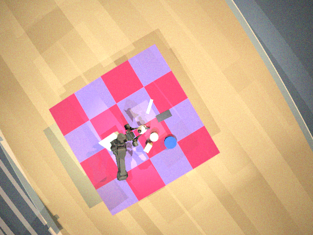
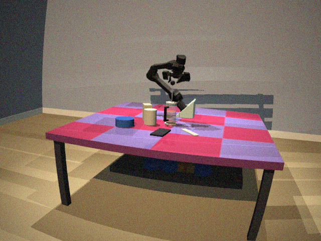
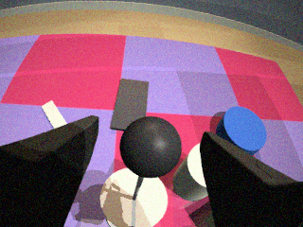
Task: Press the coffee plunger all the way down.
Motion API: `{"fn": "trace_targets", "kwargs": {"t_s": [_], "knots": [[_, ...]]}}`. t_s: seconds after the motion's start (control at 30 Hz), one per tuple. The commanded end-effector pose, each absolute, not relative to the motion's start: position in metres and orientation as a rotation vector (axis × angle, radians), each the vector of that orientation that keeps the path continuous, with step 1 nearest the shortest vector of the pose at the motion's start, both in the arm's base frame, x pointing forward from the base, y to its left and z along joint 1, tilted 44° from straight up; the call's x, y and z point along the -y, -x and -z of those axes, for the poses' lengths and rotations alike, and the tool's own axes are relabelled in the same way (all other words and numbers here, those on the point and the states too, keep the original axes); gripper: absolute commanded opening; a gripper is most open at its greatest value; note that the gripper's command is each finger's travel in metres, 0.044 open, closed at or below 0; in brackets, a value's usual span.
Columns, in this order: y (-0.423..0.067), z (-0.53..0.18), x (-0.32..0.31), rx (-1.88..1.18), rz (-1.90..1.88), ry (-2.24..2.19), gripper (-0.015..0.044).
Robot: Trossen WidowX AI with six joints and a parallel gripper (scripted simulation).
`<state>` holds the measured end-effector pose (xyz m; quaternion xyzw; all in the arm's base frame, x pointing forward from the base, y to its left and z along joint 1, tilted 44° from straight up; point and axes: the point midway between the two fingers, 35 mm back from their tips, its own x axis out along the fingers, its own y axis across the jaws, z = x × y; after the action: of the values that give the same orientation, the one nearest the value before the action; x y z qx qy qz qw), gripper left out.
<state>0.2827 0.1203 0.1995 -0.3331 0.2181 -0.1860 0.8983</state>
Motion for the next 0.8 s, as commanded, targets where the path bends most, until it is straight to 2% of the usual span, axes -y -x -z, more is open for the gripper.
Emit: {"fn": "trace_targets", "kwargs": {"t_s": [0.0, 0.03, 0.17, 0.77], "knots": [[-0.282, -0.199, -0.119, -0.453, 0.382, 0.689, 0.0177], [-0.282, -0.199, -0.119, -0.453, 0.382, 0.689, 0.0151], [-0.282, -0.199, -0.119, -0.453, 0.382, 0.689, 0.0127], [-0.284, -0.187, -0.111, -0.46, 0.382, 0.686, 0.0127]]}}
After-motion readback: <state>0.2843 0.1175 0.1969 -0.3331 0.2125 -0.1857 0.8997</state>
